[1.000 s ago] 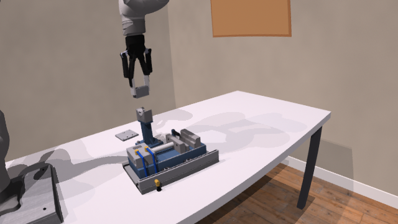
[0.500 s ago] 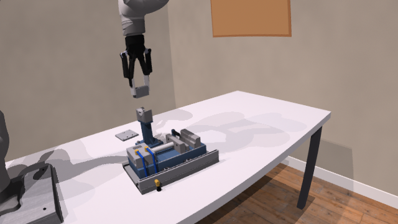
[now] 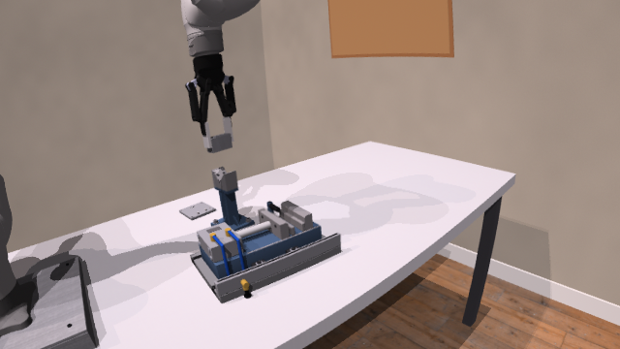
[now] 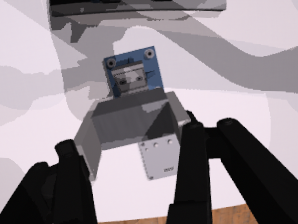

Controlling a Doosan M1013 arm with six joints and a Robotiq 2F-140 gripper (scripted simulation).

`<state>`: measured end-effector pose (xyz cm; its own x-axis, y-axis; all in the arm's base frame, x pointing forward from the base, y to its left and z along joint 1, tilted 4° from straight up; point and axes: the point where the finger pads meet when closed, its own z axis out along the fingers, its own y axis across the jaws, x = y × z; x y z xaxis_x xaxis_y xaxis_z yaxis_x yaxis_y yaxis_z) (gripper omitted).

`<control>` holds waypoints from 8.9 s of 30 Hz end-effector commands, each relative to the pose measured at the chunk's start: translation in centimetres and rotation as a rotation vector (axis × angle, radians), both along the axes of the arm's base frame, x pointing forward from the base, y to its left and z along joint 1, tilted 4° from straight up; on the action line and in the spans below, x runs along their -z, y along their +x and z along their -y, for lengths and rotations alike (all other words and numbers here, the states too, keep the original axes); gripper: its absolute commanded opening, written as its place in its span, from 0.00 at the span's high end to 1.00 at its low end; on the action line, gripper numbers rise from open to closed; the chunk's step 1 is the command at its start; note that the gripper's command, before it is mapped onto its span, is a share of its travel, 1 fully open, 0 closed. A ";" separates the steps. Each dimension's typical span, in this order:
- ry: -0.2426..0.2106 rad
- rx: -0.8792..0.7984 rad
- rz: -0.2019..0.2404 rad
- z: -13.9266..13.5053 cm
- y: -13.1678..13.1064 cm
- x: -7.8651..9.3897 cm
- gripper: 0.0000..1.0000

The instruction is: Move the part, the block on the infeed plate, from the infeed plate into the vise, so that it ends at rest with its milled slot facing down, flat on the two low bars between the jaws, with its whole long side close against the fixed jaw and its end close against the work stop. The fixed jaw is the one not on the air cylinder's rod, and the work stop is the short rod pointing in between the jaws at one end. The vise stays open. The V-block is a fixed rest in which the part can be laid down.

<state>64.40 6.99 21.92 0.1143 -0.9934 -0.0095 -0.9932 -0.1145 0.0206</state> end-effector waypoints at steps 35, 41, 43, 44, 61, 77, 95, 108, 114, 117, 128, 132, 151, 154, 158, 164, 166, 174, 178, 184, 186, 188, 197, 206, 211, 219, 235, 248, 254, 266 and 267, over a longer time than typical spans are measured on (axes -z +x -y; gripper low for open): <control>-0.303 -0.006 0.035 -0.8 -0.1 0.1 1.00; -0.374 -0.008 0.043 -0.9 -0.1 0.2 1.00; -0.397 -0.008 0.046 -1.0 -0.1 0.2 1.00; -0.409 -0.008 0.047 -1.0 -0.1 0.2 1.00; -0.572 -0.012 0.066 -1.4 -0.2 0.4 1.00; -0.677 -0.014 0.078 -1.6 -0.2 0.5 1.00; -0.720 -0.015 0.083 -1.7 -0.2 0.6 1.00; -0.721 -0.015 0.083 -1.7 -0.2 0.6 1.00; -0.721 -0.015 0.083 -1.7 -0.2 0.6 1.00; -0.721 -0.015 0.083 -1.7 -0.2 0.6 1.00; -0.721 -0.015 0.083 -1.7 -0.2 0.6 1.00; -0.721 -0.015 0.083 -1.7 -0.2 0.6 1.00; -0.721 -0.015 0.083 -1.7 -0.2 0.7 1.00; -0.721 -0.015 0.083 -1.7 -0.2 0.8 1.00; -0.721 -0.015 0.083 -1.7 -0.2 0.9 1.00; -0.721 -0.015 0.083 -1.7 -0.2 1.2 1.00; -0.721 -0.015 0.083 -1.7 -0.2 1.3 1.00; -0.721 -0.015 0.083 -1.8 -0.2 1.7 1.00; -0.721 -0.015 0.083 -1.8 -0.3 2.1 1.00; -0.721 -0.015 0.083 -1.8 -0.3 2.7 1.00; -0.721 -0.015 0.083 -1.8 -0.3 2.7 1.00; -0.721 -0.015 0.083 -1.9 -0.3 2.9 1.00; -0.721 -0.015 0.083 -1.9 -0.3 3.9 1.00; -0.721 -0.015 0.083 -2.0 -0.3 4.7 1.00; -0.721 -0.015 0.083 -2.0 -0.3 5.3 1.00; -0.721 -0.015 0.083 -2.1 -0.4 6.1 1.00; -0.721 -0.015 0.083 -2.1 -0.4 7.4 1.00; -0.721 -0.015 0.083 -2.2 -0.4 7.9 1.00; -0.721 -0.015 0.083 -2.2 -0.4 8.0 1.00; -0.721 -0.015 0.083 -2.2 -0.4 8.2 1.00; -0.721 -0.015 0.083 -2.2 -0.4 8.2 1.00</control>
